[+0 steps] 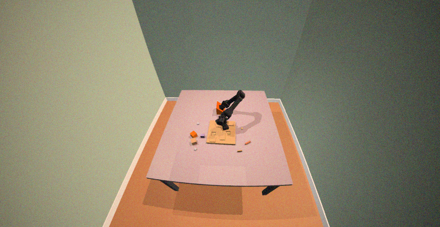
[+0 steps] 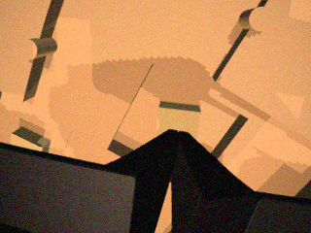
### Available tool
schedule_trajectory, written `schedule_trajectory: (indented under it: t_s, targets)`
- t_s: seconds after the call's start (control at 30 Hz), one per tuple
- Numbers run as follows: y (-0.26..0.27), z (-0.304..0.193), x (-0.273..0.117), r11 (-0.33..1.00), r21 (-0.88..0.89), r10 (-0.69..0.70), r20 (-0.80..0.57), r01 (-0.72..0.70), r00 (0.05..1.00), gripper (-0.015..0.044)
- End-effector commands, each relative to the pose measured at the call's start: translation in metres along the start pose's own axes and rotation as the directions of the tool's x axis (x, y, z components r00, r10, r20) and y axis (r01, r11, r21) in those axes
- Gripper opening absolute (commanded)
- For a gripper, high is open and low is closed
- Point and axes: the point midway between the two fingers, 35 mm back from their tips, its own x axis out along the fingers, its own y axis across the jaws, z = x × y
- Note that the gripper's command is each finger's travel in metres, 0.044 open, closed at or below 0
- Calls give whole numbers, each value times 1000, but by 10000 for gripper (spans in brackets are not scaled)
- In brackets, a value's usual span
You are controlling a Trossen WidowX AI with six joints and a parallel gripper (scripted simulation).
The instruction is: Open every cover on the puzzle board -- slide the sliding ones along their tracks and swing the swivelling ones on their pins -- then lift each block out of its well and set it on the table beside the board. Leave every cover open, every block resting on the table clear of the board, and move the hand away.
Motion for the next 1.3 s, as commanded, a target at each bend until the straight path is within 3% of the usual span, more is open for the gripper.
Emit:
schedule_trajectory:
  t_s: [0.0,1.27]
  targets:
    - [0,0,0,1000,-5,1,0,-1,1000,0]
    - [1,-3,15,1000,-5,1,-1,-1,1000,0]
